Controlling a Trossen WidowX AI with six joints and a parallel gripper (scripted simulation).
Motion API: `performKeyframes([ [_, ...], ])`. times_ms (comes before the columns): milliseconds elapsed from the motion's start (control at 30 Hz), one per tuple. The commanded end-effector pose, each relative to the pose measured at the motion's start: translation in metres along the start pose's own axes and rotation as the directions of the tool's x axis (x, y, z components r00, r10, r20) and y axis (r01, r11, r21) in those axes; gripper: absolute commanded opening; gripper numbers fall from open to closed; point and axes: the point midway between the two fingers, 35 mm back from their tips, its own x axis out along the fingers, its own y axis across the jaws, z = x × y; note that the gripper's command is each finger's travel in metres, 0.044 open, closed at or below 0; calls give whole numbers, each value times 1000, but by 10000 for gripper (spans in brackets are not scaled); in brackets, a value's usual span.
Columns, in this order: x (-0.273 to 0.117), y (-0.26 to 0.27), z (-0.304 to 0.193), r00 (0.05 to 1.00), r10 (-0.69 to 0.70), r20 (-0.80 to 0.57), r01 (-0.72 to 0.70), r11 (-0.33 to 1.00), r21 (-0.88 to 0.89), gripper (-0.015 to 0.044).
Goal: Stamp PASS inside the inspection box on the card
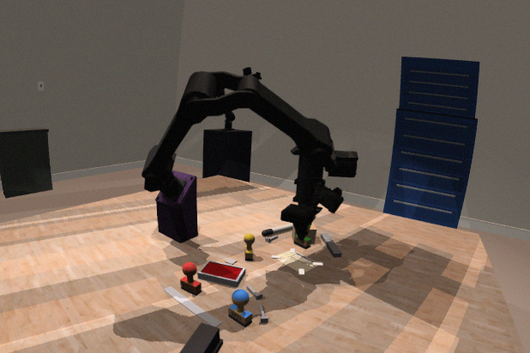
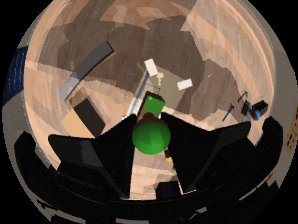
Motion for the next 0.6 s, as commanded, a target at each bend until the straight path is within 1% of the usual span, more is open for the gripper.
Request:
performKeyframes([
  [0,3,0,0,1000,-5,4,5,1000,-5,0],
  [567,14,-1,0,1000,-6,4,6,1000,-4,0],
])
